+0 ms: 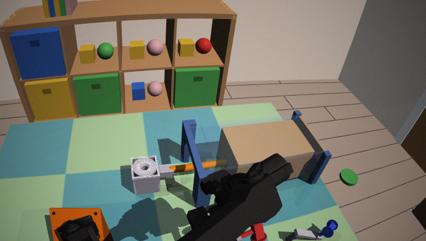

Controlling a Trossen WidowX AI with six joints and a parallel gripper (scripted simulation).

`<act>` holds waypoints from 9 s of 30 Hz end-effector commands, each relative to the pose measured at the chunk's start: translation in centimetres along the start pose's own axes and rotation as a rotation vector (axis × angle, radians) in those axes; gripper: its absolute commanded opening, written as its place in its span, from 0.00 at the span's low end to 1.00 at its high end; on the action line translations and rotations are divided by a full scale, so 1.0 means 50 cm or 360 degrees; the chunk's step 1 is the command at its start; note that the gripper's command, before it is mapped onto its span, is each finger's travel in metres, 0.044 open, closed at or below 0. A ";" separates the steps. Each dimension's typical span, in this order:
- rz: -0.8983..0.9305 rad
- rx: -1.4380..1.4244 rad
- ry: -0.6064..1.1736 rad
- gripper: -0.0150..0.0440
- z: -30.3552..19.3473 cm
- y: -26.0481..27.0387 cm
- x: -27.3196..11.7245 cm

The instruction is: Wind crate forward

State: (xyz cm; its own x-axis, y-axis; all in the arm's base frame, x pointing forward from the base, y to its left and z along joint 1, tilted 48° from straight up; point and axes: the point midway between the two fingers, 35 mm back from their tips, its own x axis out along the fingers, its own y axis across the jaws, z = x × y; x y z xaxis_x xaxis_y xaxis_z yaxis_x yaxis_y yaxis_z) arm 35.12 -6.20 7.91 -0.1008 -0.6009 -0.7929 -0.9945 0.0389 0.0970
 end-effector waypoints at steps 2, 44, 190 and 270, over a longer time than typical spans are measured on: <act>0.0007 -0.0216 -0.0027 0.25 0.097 -0.010 0.005; 0.0264 -0.1804 0.0102 0.25 0.658 0.244 0.144; -0.1923 -0.1460 -0.1270 0.25 0.552 0.186 0.216; -0.1928 -0.1423 -0.1218 0.25 0.530 0.209 0.270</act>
State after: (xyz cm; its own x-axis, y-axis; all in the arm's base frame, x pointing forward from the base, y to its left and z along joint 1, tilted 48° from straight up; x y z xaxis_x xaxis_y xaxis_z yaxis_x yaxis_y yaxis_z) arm 22.84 7.23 -17.59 0.4007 0.5624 -0.7233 -0.2005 -0.7165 -0.6681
